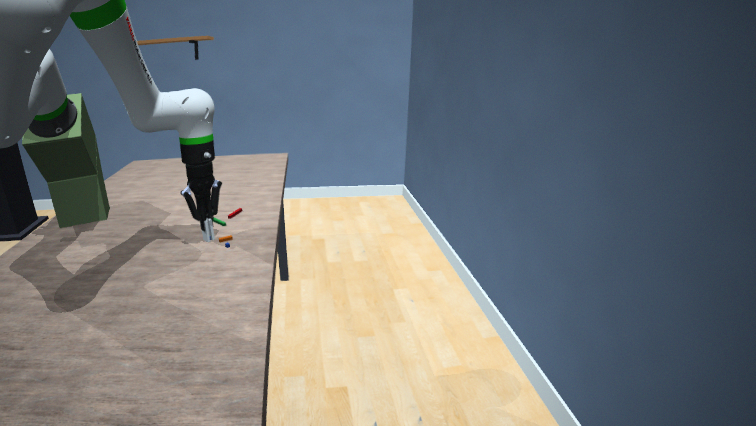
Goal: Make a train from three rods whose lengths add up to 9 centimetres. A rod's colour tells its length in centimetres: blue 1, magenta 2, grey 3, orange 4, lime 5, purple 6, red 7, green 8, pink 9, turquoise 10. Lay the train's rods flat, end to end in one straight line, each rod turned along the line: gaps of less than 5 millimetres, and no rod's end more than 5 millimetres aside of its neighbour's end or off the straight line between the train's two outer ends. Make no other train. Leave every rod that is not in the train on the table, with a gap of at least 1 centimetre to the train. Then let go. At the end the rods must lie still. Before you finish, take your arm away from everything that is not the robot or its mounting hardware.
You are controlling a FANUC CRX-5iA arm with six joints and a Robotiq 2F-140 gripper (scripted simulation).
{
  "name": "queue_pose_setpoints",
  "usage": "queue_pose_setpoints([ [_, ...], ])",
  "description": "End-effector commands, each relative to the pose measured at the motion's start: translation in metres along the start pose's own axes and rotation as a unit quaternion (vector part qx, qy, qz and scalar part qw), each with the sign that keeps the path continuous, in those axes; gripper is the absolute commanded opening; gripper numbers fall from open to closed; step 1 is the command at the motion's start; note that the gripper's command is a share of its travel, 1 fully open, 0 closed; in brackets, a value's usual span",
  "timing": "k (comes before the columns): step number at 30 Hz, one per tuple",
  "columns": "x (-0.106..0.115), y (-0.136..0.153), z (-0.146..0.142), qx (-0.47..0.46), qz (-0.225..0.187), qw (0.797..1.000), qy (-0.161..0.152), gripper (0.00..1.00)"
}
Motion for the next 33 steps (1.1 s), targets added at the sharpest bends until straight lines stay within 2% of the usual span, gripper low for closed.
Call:
queue_pose_setpoints([
  [1, 0.0, 0.0, 0.0, 0.0, 0.0, 1.0, 0.0, 0.03],
  [7, 0.002, 0.0, 0.0, 0.0, 0.0, 1.0, 0.0, 0.03],
  [10, 0.011, 0.0, 0.0, 0.0, 0.0, 1.0, 0.0, 0.03],
  [20, 0.079, 0.0, 0.0, 0.0, 0.0, 1.0, 0.0, 0.03],
  [22, 0.079, 0.0, 0.0, 0.0, 0.0, 1.0, 0.0, 0.03],
  [27, 0.098, 0.0, 0.0, 0.0, 0.0, 1.0, 0.0, 0.03],
  [33, 0.1, 0.0, 0.0, 0.0, 0.0, 1.0, 0.0, 0.03],
])
Point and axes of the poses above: the point where the finger pads meet when closed, its own x axis back along the fingers, its own z axis across the jaws, y = z × x, the point moved 6 cm from there along x, back along the fingers, and after that the axes turned 7 degrees about x, right-handed, at the moved point
